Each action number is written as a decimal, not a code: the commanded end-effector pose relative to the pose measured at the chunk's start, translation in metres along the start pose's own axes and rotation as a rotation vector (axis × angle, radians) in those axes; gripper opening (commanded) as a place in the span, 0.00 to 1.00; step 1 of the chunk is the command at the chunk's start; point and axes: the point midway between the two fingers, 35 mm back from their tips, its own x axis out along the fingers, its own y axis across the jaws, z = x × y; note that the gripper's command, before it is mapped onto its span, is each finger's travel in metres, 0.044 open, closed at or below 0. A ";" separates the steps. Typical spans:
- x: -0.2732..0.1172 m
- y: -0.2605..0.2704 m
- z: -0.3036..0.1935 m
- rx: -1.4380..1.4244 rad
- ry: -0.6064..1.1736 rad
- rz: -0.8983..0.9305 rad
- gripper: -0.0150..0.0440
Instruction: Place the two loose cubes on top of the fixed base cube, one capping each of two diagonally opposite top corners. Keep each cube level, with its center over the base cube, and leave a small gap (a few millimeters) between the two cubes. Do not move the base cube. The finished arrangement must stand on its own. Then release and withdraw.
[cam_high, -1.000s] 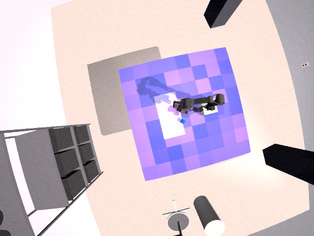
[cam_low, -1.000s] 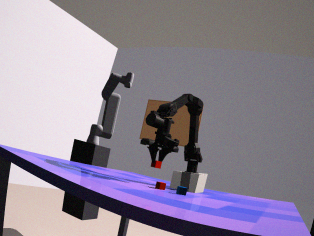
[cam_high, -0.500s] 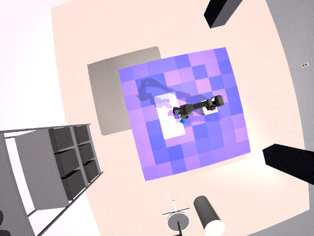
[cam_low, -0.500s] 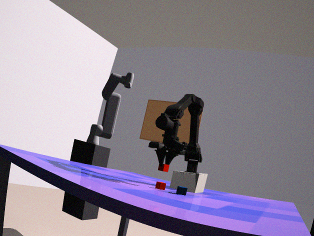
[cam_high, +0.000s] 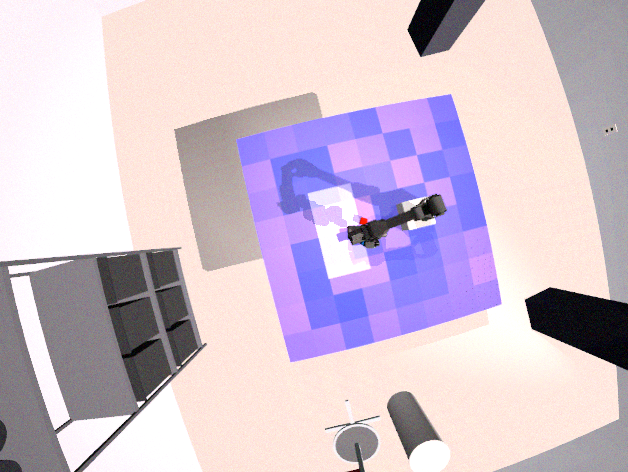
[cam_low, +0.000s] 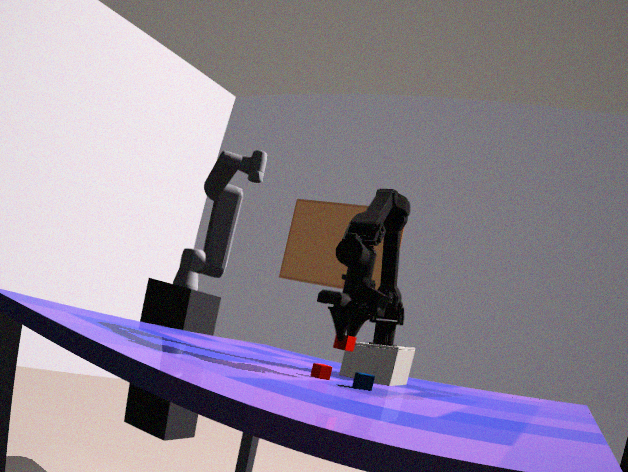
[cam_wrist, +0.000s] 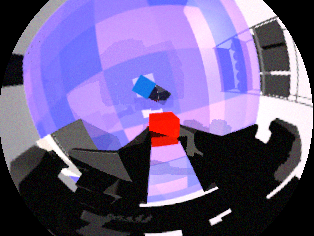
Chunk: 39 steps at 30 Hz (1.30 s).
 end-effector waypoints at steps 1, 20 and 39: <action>0.004 0.003 0.013 -0.027 0.003 0.001 0.43; 0.014 0.024 0.072 -0.164 0.002 0.001 0.43; 0.022 0.028 0.080 -0.182 0.002 0.000 0.43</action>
